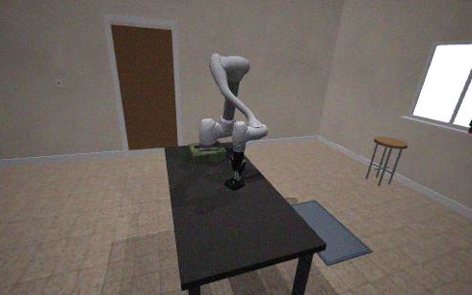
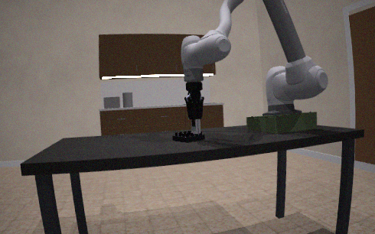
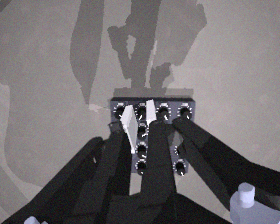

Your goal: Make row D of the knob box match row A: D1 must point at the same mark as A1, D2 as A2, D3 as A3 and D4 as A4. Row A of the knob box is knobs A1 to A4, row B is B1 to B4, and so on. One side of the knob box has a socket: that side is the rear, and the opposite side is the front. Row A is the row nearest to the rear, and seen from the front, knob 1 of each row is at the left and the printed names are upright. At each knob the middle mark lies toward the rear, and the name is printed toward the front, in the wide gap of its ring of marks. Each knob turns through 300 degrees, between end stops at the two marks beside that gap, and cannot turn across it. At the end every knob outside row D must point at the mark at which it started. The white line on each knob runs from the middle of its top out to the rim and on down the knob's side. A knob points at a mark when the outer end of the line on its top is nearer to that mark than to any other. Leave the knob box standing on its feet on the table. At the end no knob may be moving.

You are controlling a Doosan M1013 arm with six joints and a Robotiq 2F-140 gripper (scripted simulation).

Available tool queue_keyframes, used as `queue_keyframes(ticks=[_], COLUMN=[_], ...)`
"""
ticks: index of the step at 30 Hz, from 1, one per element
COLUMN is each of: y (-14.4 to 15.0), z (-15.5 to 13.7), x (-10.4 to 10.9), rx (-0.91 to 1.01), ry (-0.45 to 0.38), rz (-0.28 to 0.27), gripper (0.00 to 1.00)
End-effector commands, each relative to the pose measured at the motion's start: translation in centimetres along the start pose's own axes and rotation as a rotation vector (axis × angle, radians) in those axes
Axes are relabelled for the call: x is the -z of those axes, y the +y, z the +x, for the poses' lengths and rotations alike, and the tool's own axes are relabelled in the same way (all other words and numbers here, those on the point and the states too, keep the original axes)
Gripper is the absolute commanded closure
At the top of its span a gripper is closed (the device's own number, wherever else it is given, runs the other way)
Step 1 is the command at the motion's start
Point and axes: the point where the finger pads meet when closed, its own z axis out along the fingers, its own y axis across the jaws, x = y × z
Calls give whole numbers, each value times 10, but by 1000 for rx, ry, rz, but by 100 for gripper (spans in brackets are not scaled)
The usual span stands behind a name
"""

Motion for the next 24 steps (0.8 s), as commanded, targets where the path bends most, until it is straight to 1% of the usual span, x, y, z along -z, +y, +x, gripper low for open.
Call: queue_keyframes(ticks=[1,3,4,24], y=[-2,-2,-2,-2], z=[-1,-1,-1,-1], x=[-2,-2,-2,-2], rx=[0,0,0,0], ry=[-2,-2,-2,-2], rz=[3,3,3,3], gripper=[88,88,95,95])
